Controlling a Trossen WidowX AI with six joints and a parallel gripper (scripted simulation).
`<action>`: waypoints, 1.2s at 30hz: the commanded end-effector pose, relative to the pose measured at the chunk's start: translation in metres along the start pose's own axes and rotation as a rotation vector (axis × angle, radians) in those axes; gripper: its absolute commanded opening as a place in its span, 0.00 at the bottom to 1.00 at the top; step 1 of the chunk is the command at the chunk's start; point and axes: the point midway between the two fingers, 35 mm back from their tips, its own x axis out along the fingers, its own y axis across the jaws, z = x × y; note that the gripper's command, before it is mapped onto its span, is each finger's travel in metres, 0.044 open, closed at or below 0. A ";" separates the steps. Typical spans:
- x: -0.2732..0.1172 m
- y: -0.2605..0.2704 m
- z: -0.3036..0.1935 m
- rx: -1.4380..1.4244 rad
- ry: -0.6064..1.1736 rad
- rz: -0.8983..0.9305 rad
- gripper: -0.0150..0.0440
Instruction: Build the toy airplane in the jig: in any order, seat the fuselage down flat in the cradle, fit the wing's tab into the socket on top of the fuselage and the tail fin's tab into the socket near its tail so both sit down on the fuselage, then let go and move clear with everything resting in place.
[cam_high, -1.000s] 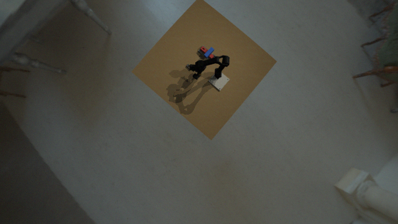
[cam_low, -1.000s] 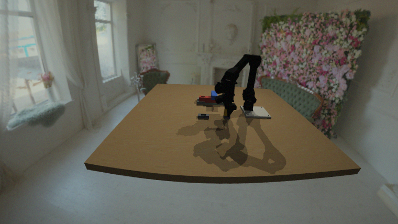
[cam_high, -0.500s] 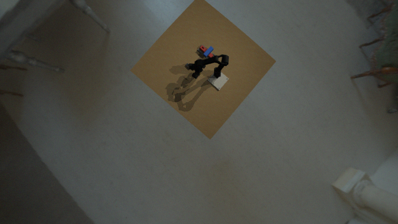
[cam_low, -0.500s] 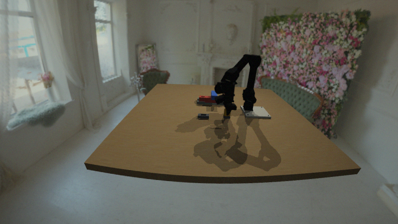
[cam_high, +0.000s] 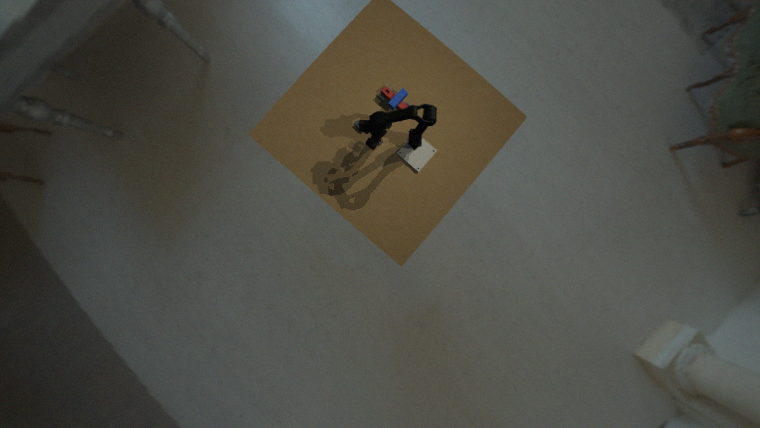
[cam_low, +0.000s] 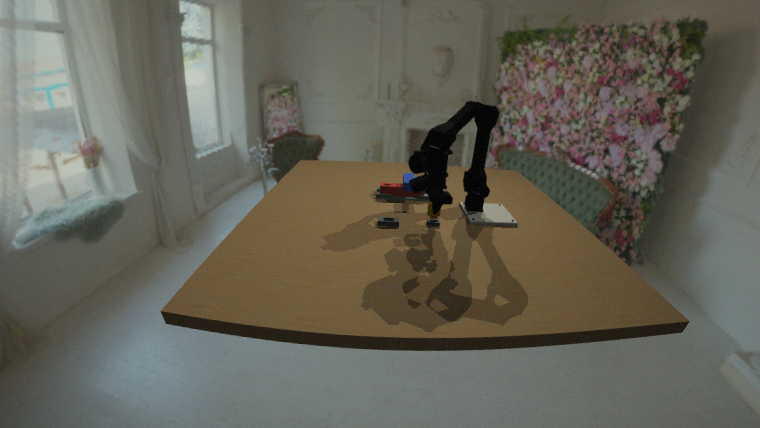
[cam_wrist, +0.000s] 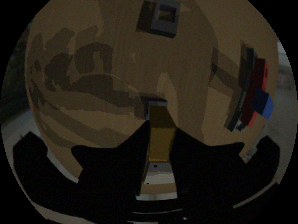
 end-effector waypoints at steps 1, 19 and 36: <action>-0.016 0.002 0.003 0.005 -0.016 0.012 0.25; -0.072 0.000 0.002 0.015 -0.019 0.019 0.25; -0.108 -0.006 -0.003 0.020 -0.018 0.018 0.25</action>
